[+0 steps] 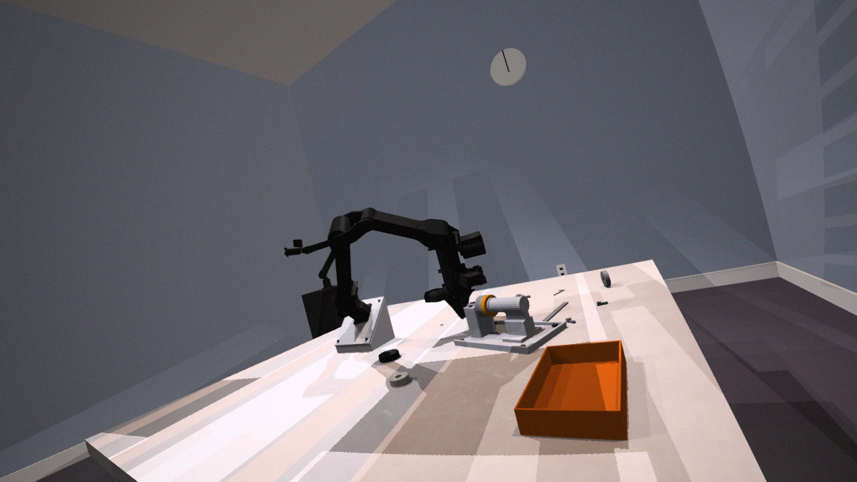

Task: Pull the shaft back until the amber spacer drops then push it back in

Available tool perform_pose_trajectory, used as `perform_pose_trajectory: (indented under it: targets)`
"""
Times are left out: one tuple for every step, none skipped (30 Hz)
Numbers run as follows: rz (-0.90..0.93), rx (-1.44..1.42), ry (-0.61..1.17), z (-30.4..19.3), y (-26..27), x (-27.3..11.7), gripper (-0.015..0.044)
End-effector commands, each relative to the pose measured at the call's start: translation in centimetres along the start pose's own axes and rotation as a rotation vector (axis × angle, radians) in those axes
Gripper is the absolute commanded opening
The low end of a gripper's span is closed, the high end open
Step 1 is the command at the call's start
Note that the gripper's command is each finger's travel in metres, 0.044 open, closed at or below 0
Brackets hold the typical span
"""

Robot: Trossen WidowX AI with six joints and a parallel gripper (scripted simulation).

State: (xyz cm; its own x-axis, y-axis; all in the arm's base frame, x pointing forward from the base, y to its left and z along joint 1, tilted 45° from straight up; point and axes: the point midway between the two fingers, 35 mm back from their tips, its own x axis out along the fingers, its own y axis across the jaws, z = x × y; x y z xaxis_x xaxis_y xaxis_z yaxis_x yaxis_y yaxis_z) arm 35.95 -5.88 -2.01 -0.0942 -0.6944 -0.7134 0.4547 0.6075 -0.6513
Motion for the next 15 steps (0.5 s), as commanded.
perform_pose_trajectory:
  targets:
    - [0.001,0.000,0.002,-0.23,0.02,0.00,0.0000]
    - [0.001,0.000,0.002,-0.24,0.02,0.00,0.0000]
    - [0.001,0.000,0.002,-0.25,0.02,0.00,0.0000]
    - [0.001,0.000,0.002,-0.27,0.02,0.00,0.0000]
    - [0.001,0.000,0.002,-0.28,0.02,0.00,0.0000]
    - [0.001,0.000,0.002,-0.29,0.02,0.00,0.0000]
    - [0.001,0.000,0.002,-0.30,0.02,0.00,0.0000]
    - [0.001,0.000,0.002,-0.31,0.02,0.00,0.0000]
    - [0.001,0.000,0.002,-0.32,0.02,0.00,0.0000]
    - [0.001,0.000,0.002,-0.34,0.02,0.00,0.0000]
    - [0.001,0.000,0.002,-0.35,0.02,0.00,0.0000]
    - [0.001,0.000,0.002,-0.36,0.02,0.00,0.0000]
    - [0.001,0.000,0.002,-0.37,0.02,0.00,0.0000]
    - [0.001,0.000,0.002,-0.38,0.02,0.00,0.0000]
    - [0.001,0.000,0.002,-0.39,0.02,0.00,0.0000]
